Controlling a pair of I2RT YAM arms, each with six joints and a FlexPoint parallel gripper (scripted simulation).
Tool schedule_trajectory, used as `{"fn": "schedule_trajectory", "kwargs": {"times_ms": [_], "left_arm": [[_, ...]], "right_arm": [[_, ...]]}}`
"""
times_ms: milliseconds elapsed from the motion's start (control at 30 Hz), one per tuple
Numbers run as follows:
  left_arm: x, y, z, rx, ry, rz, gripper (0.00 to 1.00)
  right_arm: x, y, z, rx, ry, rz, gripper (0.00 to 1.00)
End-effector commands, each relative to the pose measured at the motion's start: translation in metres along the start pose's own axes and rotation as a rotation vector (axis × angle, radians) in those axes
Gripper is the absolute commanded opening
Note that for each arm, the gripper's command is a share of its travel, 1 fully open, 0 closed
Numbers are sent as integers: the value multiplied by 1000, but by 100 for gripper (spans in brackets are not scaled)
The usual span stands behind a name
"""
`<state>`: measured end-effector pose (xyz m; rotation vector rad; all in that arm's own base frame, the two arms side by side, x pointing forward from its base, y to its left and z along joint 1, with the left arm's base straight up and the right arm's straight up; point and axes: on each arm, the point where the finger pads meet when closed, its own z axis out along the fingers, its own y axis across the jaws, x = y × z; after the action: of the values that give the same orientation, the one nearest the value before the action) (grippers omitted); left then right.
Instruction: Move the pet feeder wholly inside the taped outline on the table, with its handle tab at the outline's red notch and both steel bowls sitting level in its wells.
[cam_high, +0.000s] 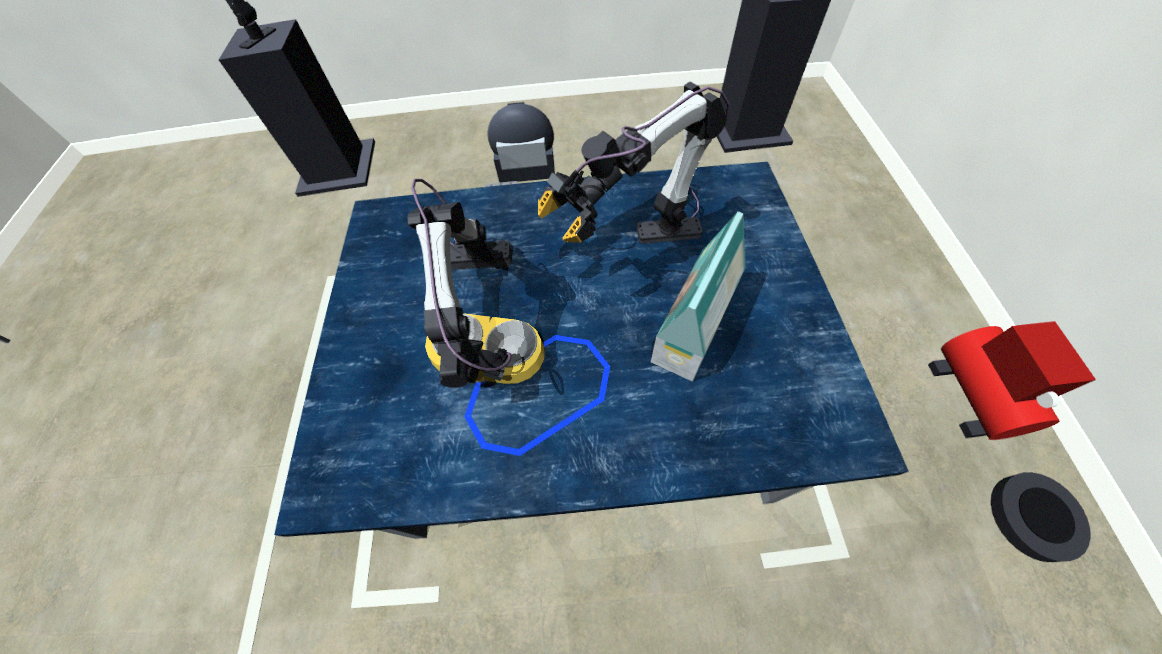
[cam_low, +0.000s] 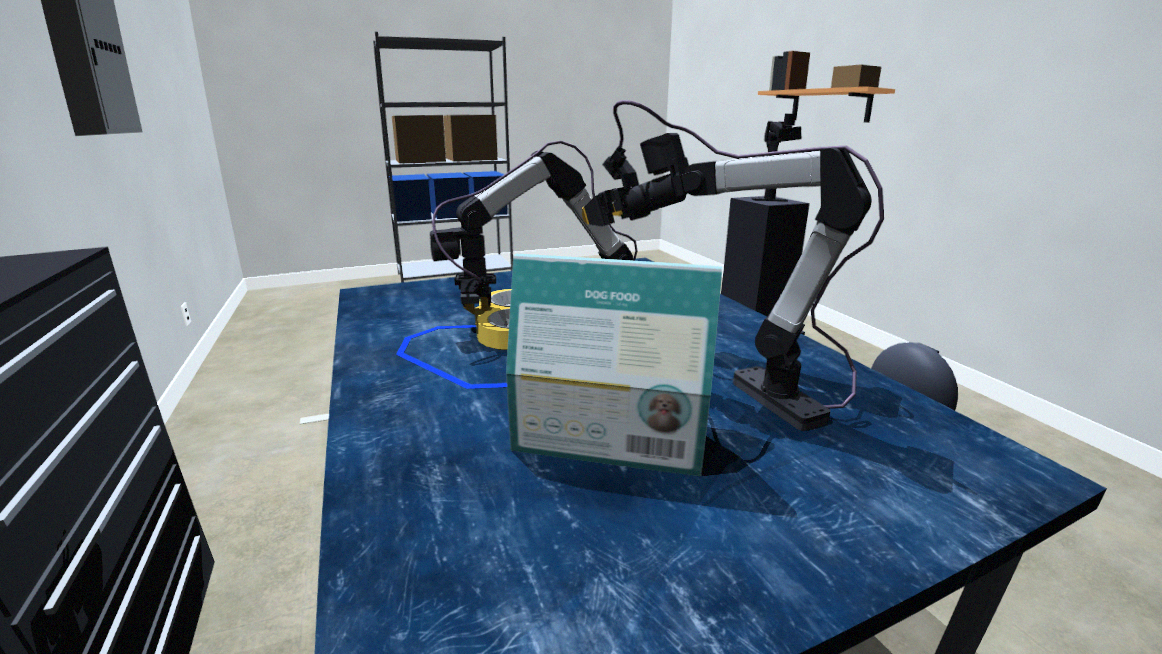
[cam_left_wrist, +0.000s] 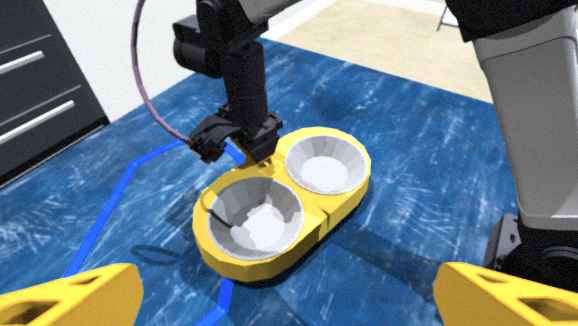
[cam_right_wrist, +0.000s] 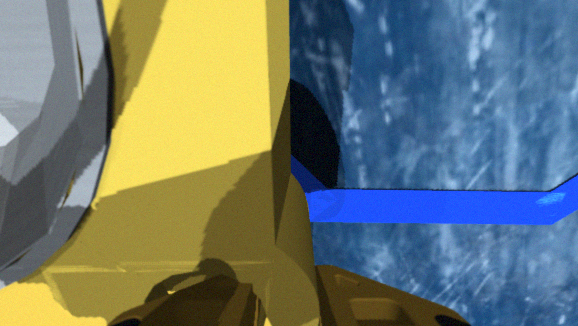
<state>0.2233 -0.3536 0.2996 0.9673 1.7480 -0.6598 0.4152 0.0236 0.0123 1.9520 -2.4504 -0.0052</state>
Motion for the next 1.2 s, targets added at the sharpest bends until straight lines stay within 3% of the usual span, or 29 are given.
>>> {"fn": "schedule_trajectory", "kwargs": {"times_ms": [0,500,767,967,1167], "left_arm": [[-6,0,-1,0,-13,-3,100],[-11,-2,-3,5,-20,-8,100],[11,9,1,-36,14,-21,100],[33,22,0,-87,41,-40,100],[51,30,0,-125,72,-53,100]], "right_arm": [[1,-7,0,0,-13,89,6],[0,-9,0,8,-15,91,6],[2,-8,0,-5,-11,194,6],[3,-11,0,-5,-9,421,6],[3,-14,0,2,-11,441,6]]}}
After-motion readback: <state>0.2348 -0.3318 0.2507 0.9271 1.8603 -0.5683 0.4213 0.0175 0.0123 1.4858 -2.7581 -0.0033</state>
